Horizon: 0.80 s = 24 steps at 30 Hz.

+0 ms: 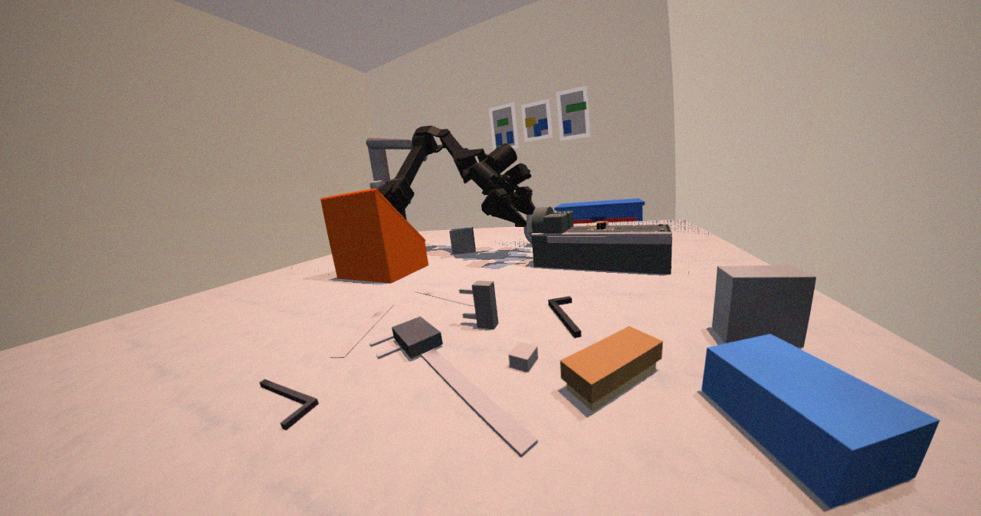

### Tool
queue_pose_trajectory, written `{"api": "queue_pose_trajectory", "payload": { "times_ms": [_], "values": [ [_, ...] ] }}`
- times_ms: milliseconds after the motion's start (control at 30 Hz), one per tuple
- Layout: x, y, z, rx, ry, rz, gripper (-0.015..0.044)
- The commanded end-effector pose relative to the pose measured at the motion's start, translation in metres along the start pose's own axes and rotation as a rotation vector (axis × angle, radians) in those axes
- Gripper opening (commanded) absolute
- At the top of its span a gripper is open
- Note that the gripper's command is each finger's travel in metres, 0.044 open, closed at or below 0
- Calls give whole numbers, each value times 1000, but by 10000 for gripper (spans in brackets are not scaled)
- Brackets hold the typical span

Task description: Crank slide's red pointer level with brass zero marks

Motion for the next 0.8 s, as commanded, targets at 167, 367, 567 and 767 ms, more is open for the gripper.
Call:
{"api": "queue_pose_trajectory", "payload": {
  "times_ms": [167,367,567,767],
  "values": [
    [15,-4,12,7,7,6,440],
    [22,-5,17,6,7,7,440],
    [22,-5,17,6,7,7,335],
    [22,-5,17,6,7,7,177]
  ]
}}
Point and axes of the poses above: the point midway between the two fingers, 35 mm back from their tips, its own z axis out along the fingers, its own y axis across the jaws, x = y × z, the point moved 2 cm from there along -z, back along the fingers, and after that the axes turned 9 degrees about z, right-handed, at the moved point
